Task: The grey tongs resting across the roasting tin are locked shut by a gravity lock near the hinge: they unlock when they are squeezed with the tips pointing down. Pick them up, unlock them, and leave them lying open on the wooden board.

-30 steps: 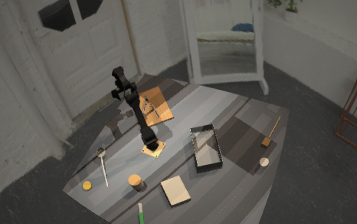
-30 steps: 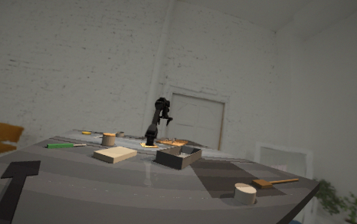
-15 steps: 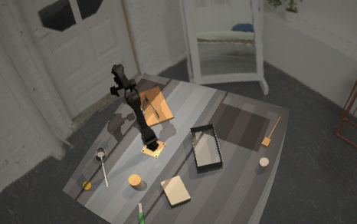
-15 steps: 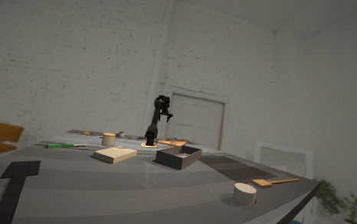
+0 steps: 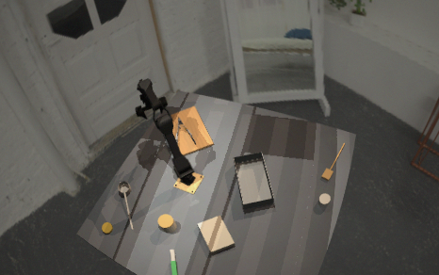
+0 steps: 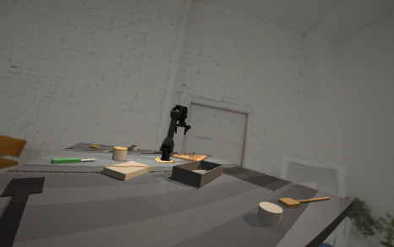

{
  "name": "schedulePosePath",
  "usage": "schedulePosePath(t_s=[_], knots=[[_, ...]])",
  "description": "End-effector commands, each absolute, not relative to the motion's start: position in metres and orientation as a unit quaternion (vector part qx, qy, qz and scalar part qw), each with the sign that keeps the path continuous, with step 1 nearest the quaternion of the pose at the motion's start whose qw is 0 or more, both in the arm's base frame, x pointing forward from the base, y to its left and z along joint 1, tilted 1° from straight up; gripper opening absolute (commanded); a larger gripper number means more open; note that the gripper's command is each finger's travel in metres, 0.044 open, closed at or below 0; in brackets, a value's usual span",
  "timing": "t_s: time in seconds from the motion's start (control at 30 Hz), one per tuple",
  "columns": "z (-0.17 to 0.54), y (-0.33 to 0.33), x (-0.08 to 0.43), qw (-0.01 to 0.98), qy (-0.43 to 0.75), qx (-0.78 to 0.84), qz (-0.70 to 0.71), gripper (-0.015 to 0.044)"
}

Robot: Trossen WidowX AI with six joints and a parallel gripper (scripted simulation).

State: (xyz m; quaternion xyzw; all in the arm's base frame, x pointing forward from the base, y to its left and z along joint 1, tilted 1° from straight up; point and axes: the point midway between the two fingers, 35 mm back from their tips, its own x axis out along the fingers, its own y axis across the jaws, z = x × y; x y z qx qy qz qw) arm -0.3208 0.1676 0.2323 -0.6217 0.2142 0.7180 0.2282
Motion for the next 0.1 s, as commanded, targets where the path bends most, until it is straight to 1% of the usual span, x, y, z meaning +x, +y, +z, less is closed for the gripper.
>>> schedulePosePath(t_s=[0.0, 0.07], knots=[[0.2319, 0.1675, -0.3207, 0.230, 0.216, -0.622, 0.716, 0.0440], [0.2319, 0.1675, -0.3207, 0.230, 0.216, -0.622, 0.716, 0.0440]])
